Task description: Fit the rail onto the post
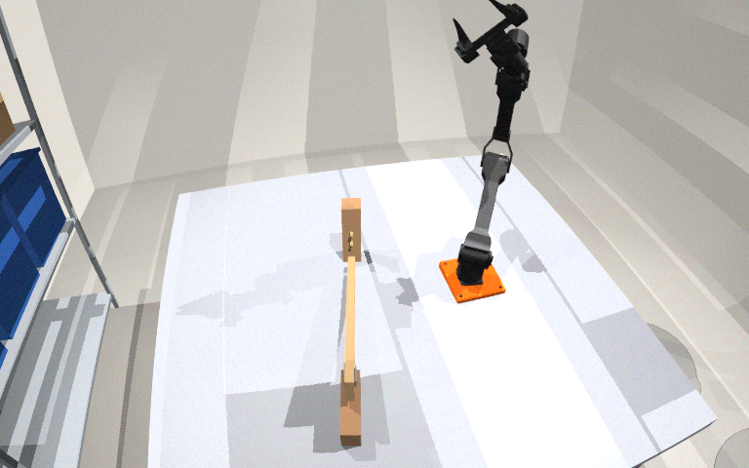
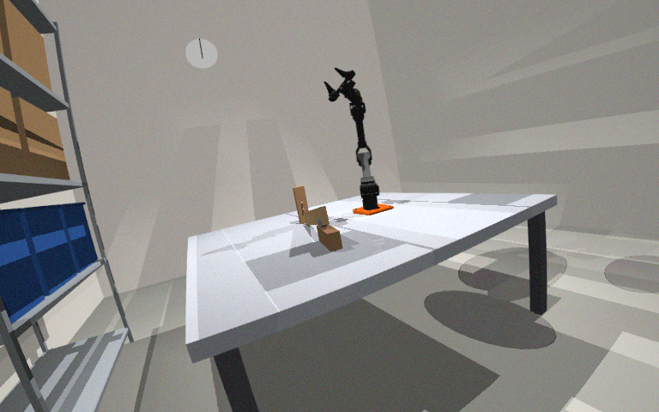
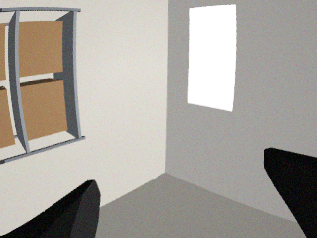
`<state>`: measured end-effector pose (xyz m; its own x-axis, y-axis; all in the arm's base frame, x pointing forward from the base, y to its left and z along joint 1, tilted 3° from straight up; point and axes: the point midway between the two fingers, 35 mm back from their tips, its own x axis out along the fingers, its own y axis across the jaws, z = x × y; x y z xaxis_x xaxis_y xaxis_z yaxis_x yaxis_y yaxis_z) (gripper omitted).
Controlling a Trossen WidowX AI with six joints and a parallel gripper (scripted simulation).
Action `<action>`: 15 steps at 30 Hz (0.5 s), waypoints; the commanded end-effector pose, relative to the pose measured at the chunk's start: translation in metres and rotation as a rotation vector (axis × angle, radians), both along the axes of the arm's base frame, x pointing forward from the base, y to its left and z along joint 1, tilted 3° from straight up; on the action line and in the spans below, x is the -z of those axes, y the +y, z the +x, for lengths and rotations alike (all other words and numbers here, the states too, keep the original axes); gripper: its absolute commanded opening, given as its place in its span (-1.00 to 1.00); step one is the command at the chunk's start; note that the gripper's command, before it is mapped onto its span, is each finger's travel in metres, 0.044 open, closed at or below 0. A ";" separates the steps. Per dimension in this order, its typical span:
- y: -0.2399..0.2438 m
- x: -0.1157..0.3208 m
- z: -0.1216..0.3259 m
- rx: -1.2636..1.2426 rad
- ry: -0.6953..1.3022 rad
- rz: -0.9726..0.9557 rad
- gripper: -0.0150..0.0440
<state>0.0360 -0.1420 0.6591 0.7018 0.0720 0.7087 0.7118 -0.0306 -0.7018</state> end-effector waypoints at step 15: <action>0.235 0.086 0.153 0.000 0.472 -0.503 1.00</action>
<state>0.1565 0.0692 0.6022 0.8946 0.3041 0.3275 0.4294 -0.3816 -0.8185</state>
